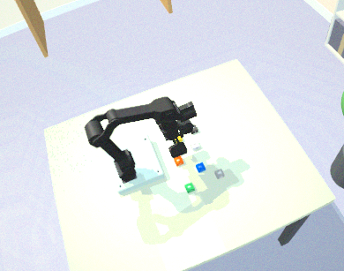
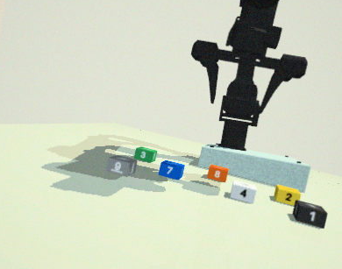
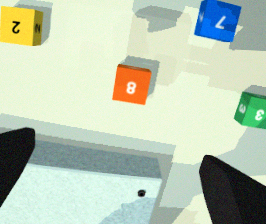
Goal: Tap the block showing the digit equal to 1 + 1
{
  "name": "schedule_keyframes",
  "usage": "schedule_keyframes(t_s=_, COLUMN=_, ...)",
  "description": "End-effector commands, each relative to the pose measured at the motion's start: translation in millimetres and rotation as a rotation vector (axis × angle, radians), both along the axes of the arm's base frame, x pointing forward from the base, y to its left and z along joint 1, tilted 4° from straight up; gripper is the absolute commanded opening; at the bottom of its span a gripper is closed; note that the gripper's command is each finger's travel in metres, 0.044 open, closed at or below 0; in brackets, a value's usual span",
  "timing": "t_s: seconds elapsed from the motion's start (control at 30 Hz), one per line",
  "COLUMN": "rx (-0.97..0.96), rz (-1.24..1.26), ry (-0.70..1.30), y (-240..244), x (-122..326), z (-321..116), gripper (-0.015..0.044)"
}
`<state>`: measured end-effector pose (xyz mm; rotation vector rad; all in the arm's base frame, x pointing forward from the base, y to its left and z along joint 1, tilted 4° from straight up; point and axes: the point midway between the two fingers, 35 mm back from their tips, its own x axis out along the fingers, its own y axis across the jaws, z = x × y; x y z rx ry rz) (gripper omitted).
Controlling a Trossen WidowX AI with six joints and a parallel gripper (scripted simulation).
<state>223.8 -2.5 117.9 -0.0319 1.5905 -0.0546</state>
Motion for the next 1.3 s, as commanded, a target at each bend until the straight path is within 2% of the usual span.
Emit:
schedule_keyframes(t_s=0.0, rx=0.005, rz=0.002, ry=-0.003, y=27.9, x=20.4, z=-0.2, gripper=0.04)
schedule_keyframes(t_s=0.13, rx=0.009, rz=0.002, ry=-0.004, y=86.9, x=46.7, z=-4.6, gripper=0.04)
schedule_keyframes(t_s=0.2, rx=0.01, rz=0.002, ry=-0.004, y=98.2, x=49.9, z=-5.9, gripper=0.04)
schedule_keyframes(t_s=0.97, rx=0.01, rz=0.002, ry=-0.004, y=98.2, x=49.9, z=-5.9, gripper=0.04)
schedule_keyframes(t_s=1.03, rx=0.01, rz=0.002, ry=-0.004, y=98.2, x=51.1, z=-16.9, gripper=0.0348)
schedule_keyframes(t_s=1.17, rx=0.01, rz=0.002, ry=-0.004, y=95.5, x=49.9, z=-76.6, gripper=0.0242)
schedule_keyframes(t_s=1.27, rx=0.01, rz=0.002, ry=-0.004, y=94.5, x=48.4, z=-86.9, gripper=0.0164)
